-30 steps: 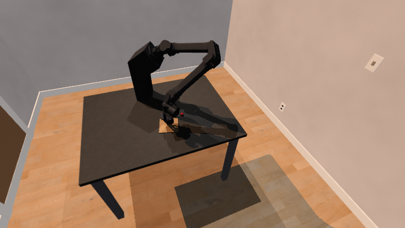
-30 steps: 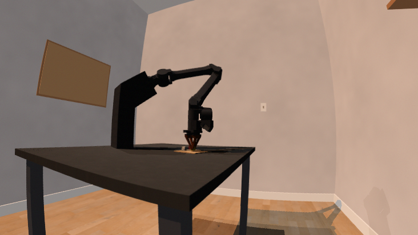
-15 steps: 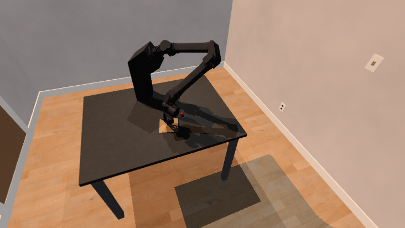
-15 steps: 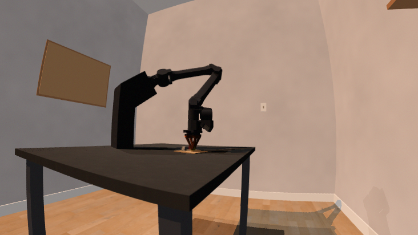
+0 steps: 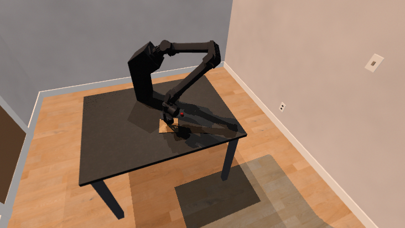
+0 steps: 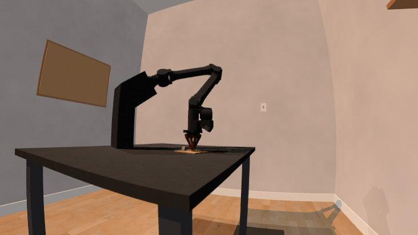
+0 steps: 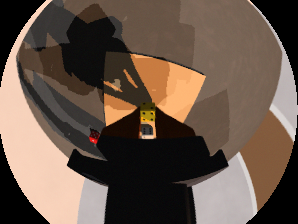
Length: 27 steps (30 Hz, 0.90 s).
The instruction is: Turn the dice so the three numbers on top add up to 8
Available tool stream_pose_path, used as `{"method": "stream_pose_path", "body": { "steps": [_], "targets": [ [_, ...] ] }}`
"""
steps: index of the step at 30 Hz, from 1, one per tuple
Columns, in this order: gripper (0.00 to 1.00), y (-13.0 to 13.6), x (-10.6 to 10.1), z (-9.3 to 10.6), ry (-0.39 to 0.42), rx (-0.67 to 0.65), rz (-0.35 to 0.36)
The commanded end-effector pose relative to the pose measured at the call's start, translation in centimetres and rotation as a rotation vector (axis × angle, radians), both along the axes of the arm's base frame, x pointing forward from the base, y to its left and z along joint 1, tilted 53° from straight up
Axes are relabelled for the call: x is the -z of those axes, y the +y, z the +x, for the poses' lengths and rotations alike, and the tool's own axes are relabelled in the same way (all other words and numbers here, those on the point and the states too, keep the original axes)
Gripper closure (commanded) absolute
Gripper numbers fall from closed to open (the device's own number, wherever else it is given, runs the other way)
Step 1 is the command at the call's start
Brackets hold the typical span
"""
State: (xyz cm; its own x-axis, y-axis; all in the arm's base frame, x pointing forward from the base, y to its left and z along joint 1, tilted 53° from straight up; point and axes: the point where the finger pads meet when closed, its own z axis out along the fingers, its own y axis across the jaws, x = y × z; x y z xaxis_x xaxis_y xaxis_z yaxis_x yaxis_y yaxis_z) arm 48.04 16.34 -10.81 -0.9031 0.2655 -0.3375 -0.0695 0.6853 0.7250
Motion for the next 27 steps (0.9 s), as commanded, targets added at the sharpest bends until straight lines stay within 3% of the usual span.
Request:
{"method": "stream_pose_path", "body": {
  "steps": [1,27],
  "targets": [
    [0.85,0.8,0.7,-1.3,0.021,-0.013,-0.002],
    [0.85,1.2,0.3,-0.1,-0.001,-0.013,0.001]
  ]
}}
